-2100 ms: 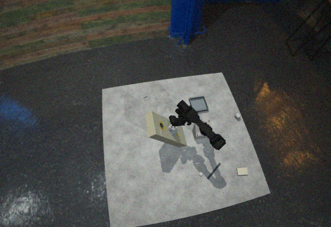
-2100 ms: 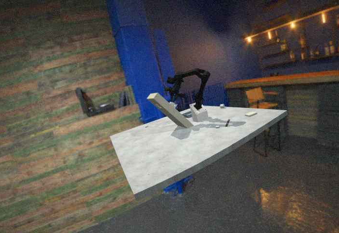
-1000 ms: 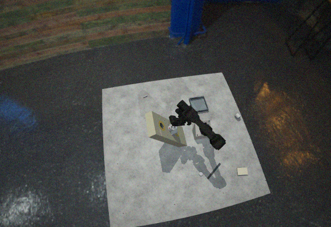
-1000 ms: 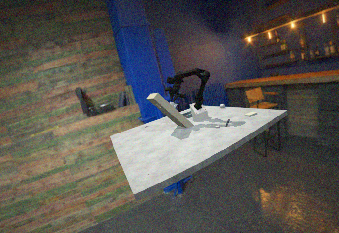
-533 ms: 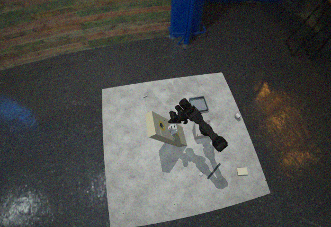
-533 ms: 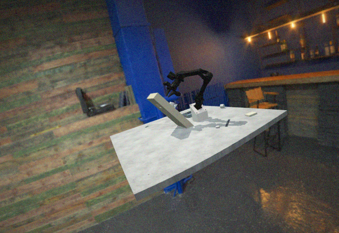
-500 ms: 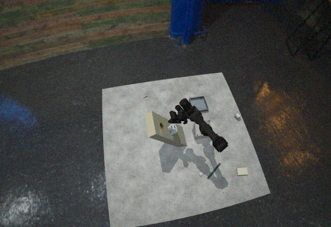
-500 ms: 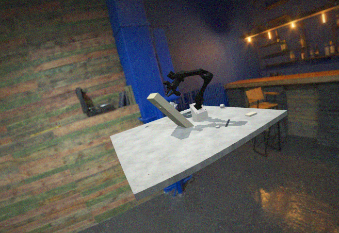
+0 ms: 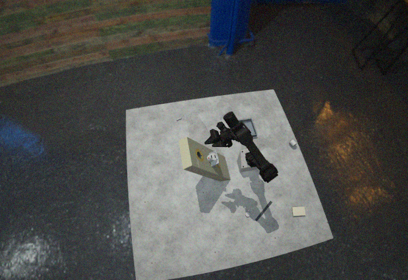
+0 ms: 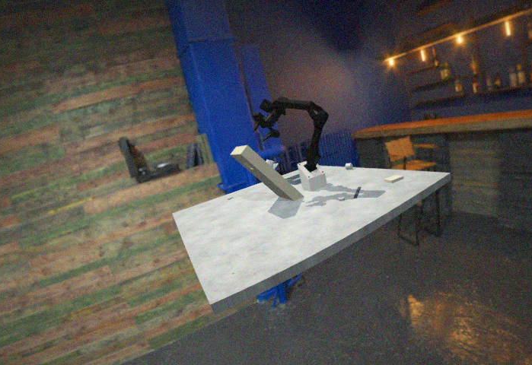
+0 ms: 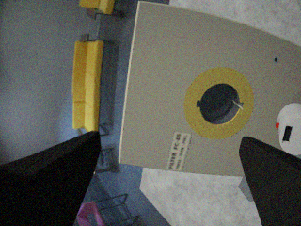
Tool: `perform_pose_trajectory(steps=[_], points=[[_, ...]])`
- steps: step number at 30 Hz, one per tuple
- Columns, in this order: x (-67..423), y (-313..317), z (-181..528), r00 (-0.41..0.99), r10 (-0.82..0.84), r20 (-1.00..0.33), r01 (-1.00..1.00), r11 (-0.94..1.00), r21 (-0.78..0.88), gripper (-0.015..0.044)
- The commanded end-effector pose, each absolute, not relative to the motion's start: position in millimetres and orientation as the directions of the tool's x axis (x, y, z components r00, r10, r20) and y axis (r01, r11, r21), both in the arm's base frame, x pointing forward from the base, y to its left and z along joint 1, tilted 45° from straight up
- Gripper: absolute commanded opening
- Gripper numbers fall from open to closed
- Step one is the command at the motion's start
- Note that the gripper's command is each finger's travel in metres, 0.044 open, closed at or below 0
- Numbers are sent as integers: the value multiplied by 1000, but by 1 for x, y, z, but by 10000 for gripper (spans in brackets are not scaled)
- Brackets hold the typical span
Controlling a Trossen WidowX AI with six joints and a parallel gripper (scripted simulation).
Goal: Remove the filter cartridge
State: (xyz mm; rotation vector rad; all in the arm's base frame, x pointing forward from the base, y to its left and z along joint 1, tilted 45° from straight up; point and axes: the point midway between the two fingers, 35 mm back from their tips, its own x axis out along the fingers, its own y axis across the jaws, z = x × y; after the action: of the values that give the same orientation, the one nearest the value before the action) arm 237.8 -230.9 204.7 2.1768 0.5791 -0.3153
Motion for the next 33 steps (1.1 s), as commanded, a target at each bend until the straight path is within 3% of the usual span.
perform_pose_trajectory(steps=[1,3,9,17,20,33], points=[[236,-232,205,851,314,-420,524,-504,686,362],[235,-224,195,831,335,-445,550,-370,748,310],[229,-195,167,748,411,-521,524,116,844,305],[213,-154,135,609,521,-598,167,652,739,305],[209,-146,130,580,542,-608,69,712,699,305],[212,-143,126,580,541,-609,69,712,698,305]])
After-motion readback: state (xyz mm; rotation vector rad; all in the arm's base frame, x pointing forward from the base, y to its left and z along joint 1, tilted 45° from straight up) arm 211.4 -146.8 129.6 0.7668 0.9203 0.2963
